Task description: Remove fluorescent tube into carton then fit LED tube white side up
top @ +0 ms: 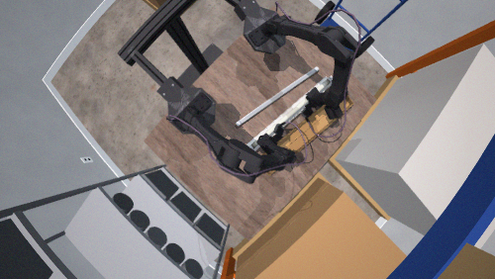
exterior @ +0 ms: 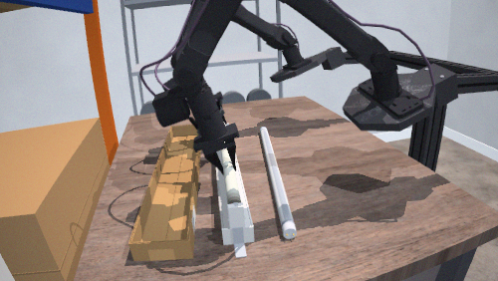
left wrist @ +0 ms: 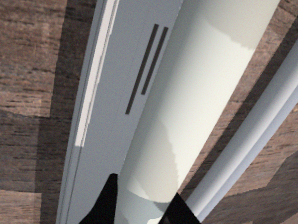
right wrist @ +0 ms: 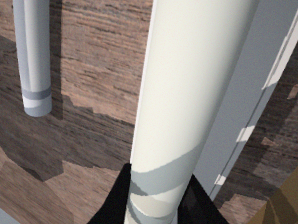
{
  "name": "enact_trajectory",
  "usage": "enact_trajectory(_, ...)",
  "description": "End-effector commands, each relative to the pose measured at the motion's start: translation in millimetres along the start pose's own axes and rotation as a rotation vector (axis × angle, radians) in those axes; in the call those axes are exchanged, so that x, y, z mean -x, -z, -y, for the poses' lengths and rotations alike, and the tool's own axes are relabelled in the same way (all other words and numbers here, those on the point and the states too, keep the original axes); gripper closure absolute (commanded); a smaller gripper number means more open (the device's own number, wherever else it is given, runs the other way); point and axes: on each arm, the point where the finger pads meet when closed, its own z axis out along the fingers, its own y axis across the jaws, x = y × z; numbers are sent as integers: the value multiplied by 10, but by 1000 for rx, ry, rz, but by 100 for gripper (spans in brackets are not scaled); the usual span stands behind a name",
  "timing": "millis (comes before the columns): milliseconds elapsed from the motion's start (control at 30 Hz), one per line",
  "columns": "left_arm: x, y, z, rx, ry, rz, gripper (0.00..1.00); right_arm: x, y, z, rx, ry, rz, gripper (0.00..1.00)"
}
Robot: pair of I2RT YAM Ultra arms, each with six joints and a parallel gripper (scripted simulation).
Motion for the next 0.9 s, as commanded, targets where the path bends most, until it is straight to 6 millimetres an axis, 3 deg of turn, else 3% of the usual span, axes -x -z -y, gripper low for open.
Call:
enact_trajectory(0,33,77,-90,81,-18,-3,89,60,85,36,-74,2,9,89)
enact_trajectory(133,38,82,-95,122,-19,-3,89,60,88,42,-116,1,10,89)
enact_trajectory(167,17,68,6,79,-17,0,89,39,80,-39,-81,8,4,89)
enact_trajectory(233,17,68,6,79,-17,0,89,39,80,-39,-81,8,4,89)
enact_trajectory(267,7,79,-91,139,-13,-5,89,59,89,36,-134,2,9,89)
enact_trajectory(567,34,91,-78,229,-20,-4,89,57,95,26,-225,1,10,89)
enact_trajectory(700,30,87,-51,255,-21,-5,89,51,93,5,-252,3,8,89)
enact_trajectory(733,5,60,49,211,-21,-8,89,31,73,-75,-216,10,3,89)
enact_trajectory(867,37,83,-24,264,-24,-6,89,54,88,-23,-263,7,6,89)
